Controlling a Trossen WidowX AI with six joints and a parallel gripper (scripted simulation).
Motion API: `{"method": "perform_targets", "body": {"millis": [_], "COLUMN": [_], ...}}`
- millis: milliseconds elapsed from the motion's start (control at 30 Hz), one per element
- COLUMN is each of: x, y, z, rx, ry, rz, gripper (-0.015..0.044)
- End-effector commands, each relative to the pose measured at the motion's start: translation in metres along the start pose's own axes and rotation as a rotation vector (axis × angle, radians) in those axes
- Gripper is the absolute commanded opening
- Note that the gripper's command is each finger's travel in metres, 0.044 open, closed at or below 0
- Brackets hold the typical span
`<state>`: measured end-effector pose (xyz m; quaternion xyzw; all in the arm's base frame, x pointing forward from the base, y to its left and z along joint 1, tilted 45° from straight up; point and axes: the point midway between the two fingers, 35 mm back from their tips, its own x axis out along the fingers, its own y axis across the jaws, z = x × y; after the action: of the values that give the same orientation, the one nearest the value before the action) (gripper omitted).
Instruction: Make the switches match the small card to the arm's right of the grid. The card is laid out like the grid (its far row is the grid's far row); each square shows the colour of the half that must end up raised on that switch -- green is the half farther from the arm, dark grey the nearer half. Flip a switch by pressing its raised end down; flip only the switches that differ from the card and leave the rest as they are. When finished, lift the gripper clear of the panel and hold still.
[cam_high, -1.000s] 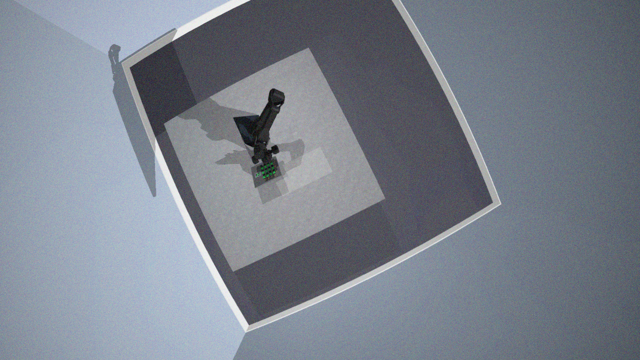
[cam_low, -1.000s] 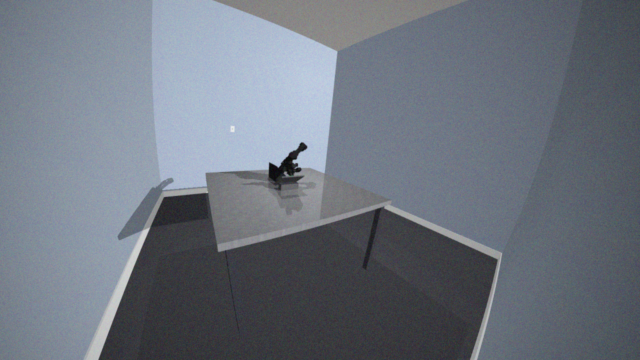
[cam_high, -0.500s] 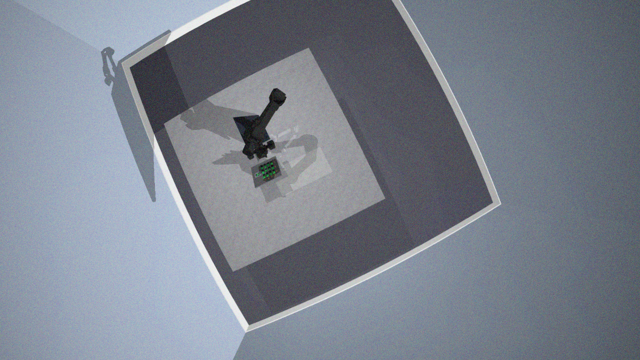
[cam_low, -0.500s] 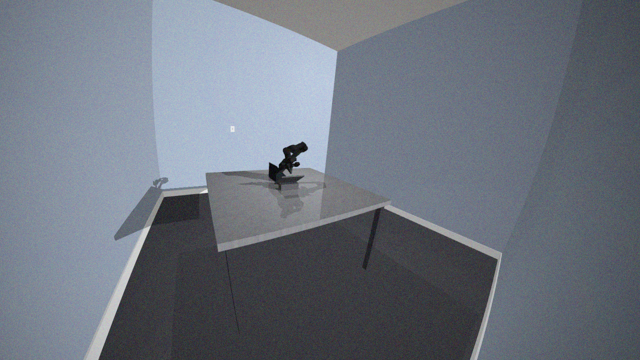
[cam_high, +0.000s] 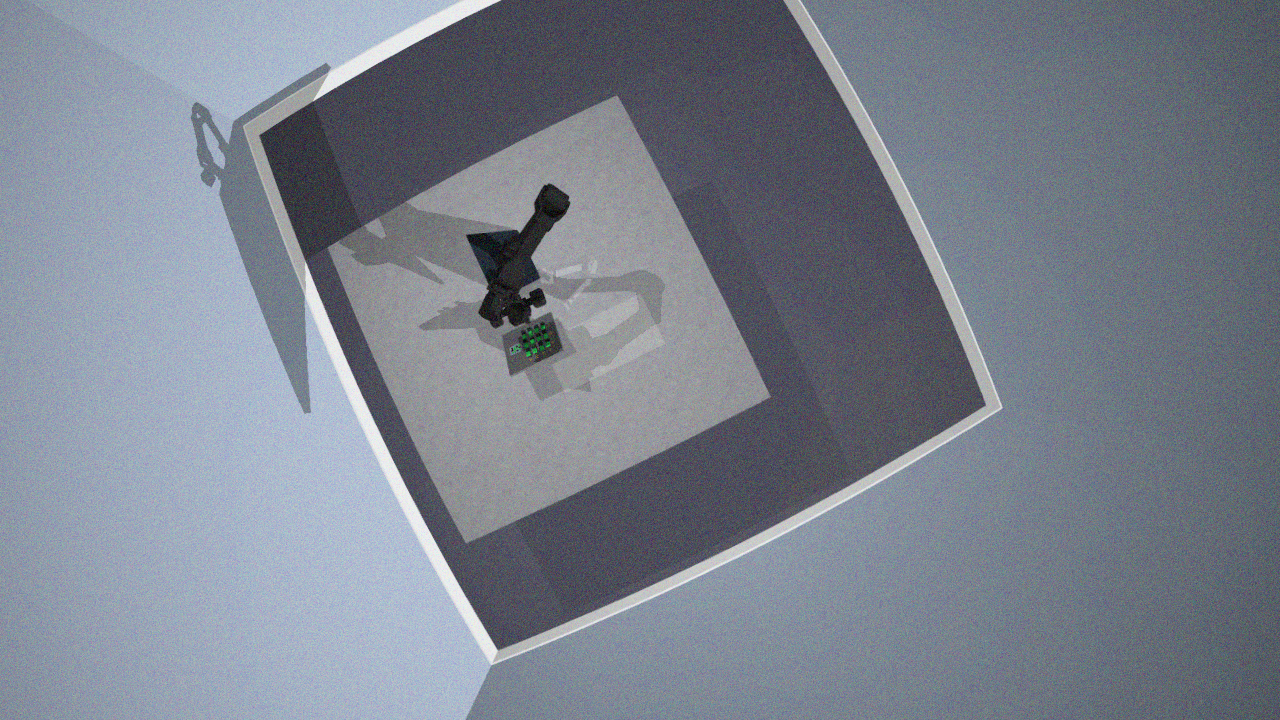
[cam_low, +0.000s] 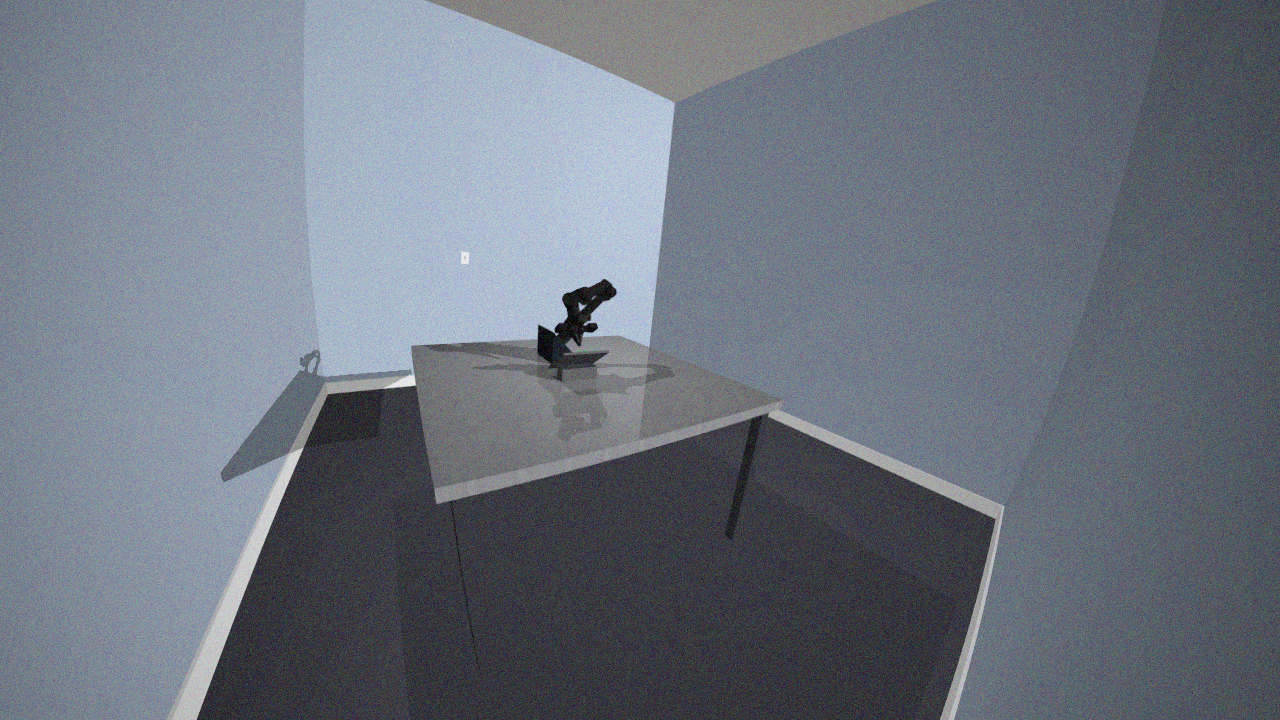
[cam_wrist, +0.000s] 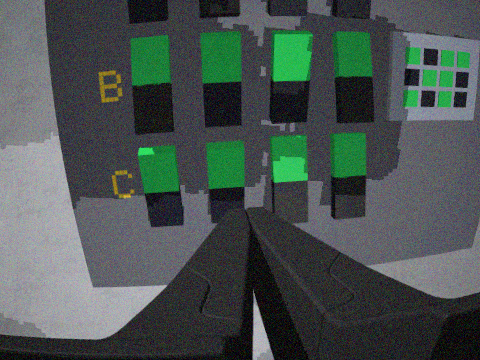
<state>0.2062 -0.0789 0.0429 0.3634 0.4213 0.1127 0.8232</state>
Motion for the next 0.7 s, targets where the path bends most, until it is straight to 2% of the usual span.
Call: {"method": "perform_targets", "body": {"millis": [0,667], "x": [0.022,0.045], "y": [0.002,0.002], "z": [-0.001,-0.001], "rx": [0.004,0.004], "ry": [0.021,0.021], "rz": [0.010,0.011], "gripper": [0.0000,0.0000]}}
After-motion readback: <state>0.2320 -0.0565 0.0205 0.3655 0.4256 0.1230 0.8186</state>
